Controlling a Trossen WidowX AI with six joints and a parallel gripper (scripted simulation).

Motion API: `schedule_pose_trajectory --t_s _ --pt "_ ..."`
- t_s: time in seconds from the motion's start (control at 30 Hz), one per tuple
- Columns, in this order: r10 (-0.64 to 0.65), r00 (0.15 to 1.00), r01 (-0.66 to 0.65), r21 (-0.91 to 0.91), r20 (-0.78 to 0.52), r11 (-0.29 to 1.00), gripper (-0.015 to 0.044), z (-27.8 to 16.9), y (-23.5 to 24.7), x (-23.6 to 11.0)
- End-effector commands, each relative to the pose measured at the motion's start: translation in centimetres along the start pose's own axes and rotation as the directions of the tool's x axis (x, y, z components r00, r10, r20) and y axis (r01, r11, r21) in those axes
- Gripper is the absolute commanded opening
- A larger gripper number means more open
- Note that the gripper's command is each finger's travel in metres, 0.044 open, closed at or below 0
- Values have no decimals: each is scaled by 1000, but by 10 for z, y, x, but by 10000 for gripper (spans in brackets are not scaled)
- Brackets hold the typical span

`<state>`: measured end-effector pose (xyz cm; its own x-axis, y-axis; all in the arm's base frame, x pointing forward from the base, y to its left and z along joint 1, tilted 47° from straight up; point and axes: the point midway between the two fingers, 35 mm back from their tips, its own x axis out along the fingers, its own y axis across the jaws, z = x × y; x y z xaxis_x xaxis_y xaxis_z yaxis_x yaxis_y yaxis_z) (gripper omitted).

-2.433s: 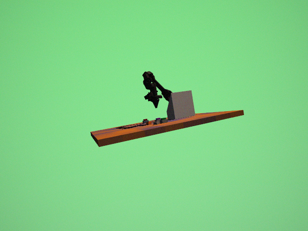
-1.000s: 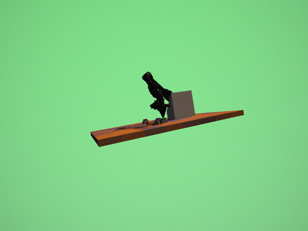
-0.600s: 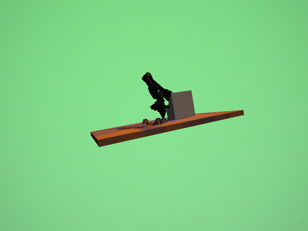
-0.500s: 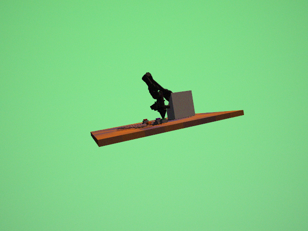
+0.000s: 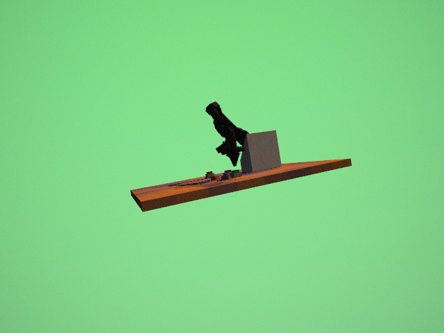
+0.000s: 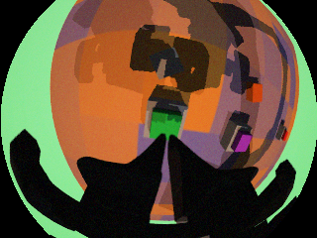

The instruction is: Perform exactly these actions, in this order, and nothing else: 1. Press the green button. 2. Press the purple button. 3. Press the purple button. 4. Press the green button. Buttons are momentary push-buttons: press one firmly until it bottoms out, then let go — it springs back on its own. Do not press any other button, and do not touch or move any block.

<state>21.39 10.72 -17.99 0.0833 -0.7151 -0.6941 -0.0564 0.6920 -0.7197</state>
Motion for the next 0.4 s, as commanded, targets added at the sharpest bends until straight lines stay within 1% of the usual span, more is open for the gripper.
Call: schedule_pose_trajectory --t_s 0.0,0.07,0.13,0.2,0.33,0.37 --pt "5 1000 -5 9 -2 1000 46 2 1 -7" --pt "7 1000 -7 9 -2 1000 99 9 5 -23" --pt "8 1000 -8 9 -2 1000 151 19 9 -49" --pt "9 1000 -9 9 -2 1000 204 24 10 -66" --pt "9 1000 -9 9 -2 1000 309 25 10 -68" --pt "9 1000 -9 9 -2 1000 309 25 10 -68"
